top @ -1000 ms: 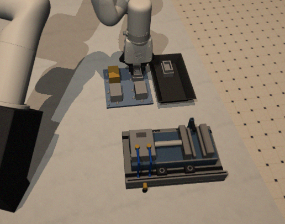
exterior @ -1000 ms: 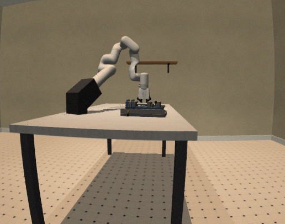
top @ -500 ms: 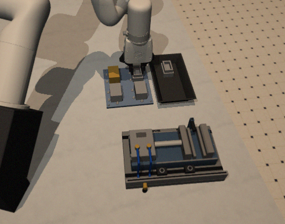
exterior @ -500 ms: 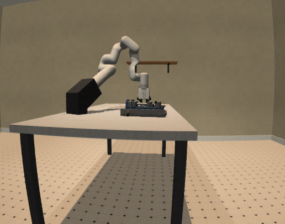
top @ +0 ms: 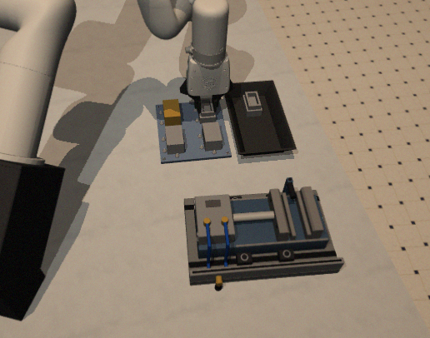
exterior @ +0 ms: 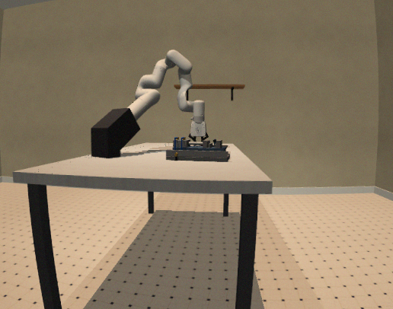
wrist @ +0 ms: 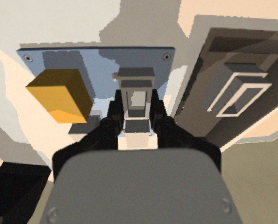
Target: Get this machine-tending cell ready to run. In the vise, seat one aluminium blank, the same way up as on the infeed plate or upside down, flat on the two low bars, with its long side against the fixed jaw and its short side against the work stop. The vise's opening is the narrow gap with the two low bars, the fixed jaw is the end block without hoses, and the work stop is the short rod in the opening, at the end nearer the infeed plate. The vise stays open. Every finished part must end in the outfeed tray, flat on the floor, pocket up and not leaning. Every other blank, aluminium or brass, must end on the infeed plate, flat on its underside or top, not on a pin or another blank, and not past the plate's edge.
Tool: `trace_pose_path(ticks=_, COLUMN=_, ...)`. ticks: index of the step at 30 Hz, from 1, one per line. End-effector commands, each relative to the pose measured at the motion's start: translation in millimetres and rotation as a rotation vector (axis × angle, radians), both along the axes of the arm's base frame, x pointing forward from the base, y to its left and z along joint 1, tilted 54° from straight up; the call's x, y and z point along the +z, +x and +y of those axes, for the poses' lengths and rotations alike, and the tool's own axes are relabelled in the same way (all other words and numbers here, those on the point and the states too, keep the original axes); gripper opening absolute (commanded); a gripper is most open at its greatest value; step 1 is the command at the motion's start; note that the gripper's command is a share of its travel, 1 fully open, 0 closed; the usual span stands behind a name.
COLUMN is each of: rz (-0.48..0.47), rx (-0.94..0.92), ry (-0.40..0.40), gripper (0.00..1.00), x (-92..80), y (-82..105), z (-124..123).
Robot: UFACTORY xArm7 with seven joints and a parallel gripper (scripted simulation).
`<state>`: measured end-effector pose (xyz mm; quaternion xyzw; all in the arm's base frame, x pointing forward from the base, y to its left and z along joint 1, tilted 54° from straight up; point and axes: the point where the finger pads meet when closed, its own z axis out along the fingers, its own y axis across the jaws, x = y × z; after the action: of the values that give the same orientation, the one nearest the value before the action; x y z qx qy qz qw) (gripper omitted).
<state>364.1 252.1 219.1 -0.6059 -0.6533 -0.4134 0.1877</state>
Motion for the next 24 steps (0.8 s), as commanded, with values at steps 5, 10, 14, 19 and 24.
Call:
trace_pose_path(ticks=5, rz=-0.002, rx=-0.003, ry=0.002, gripper=0.0, x=4.6, y=-0.2, z=-5)
trace_pose_path(ticks=10, rz=-0.002, rx=-0.003, ry=0.002, gripper=0.0, x=11.6, y=-3.3, z=-15)
trace_pose_path(ticks=14, rz=-0.002, rx=-0.003, ry=0.002, gripper=0.0, x=20.3, y=-7.2, z=-26)
trace_pose_path(ticks=19, rz=-0.002, rx=-0.003, ry=0.002, gripper=0.0, x=28.2, y=-10.6, z=-36)
trace_pose_path(ticks=24, rz=-0.002, rx=-0.003, ry=0.002, gripper=0.0, x=42.6, y=-17.0, z=-55)
